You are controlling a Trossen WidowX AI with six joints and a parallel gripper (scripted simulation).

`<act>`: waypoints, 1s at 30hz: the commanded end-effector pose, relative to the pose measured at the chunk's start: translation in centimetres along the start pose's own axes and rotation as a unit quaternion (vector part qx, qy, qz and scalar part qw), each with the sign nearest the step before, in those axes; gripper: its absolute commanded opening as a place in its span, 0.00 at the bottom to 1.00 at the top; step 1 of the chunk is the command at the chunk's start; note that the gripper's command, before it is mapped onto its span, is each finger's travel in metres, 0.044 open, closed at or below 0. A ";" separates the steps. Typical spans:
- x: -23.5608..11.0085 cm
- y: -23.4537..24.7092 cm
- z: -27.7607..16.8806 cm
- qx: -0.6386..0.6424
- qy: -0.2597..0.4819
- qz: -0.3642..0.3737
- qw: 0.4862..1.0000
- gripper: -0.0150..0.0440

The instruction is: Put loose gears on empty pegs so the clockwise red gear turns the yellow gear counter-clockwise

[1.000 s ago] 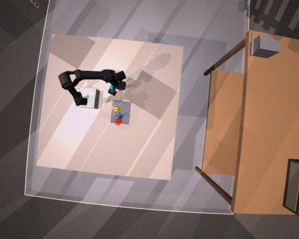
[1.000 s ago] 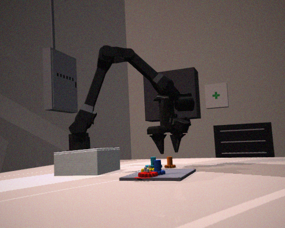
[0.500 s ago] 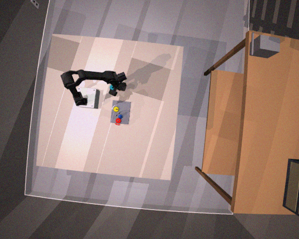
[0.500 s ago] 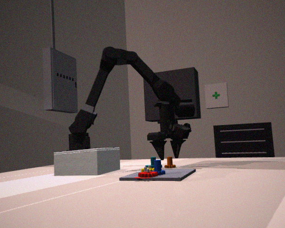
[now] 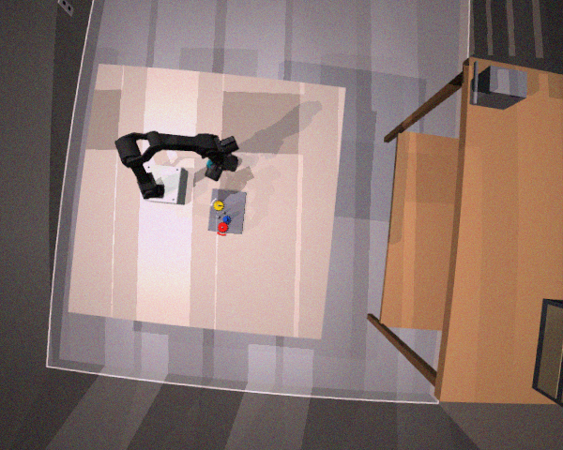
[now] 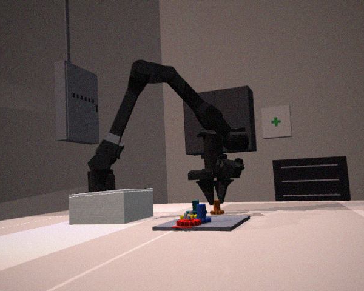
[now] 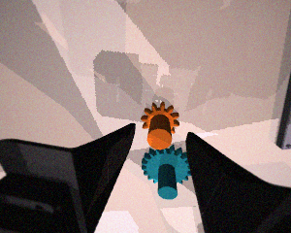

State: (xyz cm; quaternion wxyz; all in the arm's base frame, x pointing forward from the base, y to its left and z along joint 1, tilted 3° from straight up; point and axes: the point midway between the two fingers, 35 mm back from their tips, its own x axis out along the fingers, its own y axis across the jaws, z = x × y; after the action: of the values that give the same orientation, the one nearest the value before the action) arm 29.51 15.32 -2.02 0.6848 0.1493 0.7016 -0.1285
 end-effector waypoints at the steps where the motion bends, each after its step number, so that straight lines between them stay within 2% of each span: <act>1: 0.1 0.1 -0.1 0.003 0.002 0.002 1.000 0.47; 3: 0.1 0.1 -0.1 0.003 0.002 0.002 1.000 0.38; 13: 0.1 0.1 -0.1 0.003 0.002 0.002 1.000 0.25; 30: -3.9 0.7 0.7 0.003 0.001 0.002 1.000 0.25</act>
State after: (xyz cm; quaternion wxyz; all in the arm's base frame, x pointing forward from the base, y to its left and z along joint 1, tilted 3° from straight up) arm 30.13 15.40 0.55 0.6798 0.1491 0.7055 -0.1339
